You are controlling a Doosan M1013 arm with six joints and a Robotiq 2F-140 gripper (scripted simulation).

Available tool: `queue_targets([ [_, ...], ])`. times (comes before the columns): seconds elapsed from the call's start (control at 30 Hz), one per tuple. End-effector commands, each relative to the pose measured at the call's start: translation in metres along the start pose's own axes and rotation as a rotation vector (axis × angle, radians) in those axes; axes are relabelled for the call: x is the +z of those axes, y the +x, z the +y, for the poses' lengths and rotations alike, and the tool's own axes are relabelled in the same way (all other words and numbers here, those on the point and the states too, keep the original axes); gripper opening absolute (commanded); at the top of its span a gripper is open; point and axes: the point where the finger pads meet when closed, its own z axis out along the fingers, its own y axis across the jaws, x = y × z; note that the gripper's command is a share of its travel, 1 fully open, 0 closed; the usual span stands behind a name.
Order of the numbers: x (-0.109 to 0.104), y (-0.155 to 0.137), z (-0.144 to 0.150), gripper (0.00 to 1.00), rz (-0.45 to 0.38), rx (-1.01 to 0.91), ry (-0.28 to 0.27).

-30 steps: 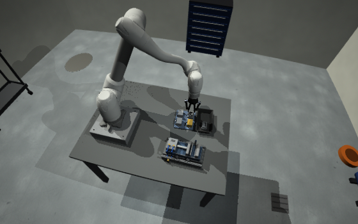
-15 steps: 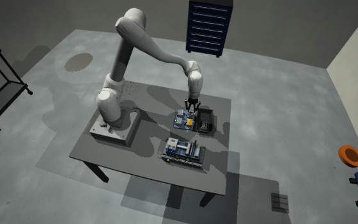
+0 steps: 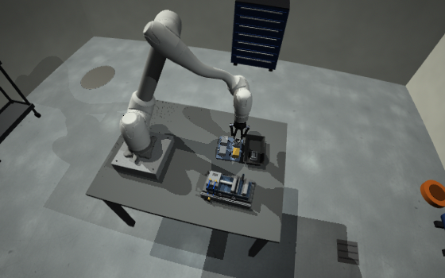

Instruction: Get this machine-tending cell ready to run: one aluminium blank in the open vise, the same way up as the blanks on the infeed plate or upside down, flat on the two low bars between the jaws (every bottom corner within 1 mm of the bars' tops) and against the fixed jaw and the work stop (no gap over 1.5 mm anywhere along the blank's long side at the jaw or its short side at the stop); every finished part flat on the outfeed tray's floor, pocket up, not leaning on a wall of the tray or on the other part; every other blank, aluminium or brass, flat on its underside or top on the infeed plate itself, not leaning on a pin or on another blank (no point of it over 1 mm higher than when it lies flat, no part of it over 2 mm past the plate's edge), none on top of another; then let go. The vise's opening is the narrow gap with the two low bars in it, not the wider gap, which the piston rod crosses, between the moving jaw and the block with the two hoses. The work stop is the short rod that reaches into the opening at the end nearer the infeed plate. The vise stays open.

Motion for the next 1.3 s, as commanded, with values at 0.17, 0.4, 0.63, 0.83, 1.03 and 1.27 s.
queue_targets([
  [0.17,0.002,-0.002,0.001,0.00,-0.004,0.003,-0.002],
  [0.4,-0.007,-0.002,0.001,0.00,-0.004,0.003,-0.002],
  [0.63,-0.023,-0.002,0.001,0.00,-0.004,0.003,-0.002],
  [0.83,-0.050,-0.002,0.001,0.00,-0.004,0.003,-0.002],
  [1.03,-0.079,-0.002,0.001,0.00,-0.004,0.003,-0.002],
  [1.27,-0.099,-0.002,0.001,0.00,-0.004,0.003,-0.002],
])
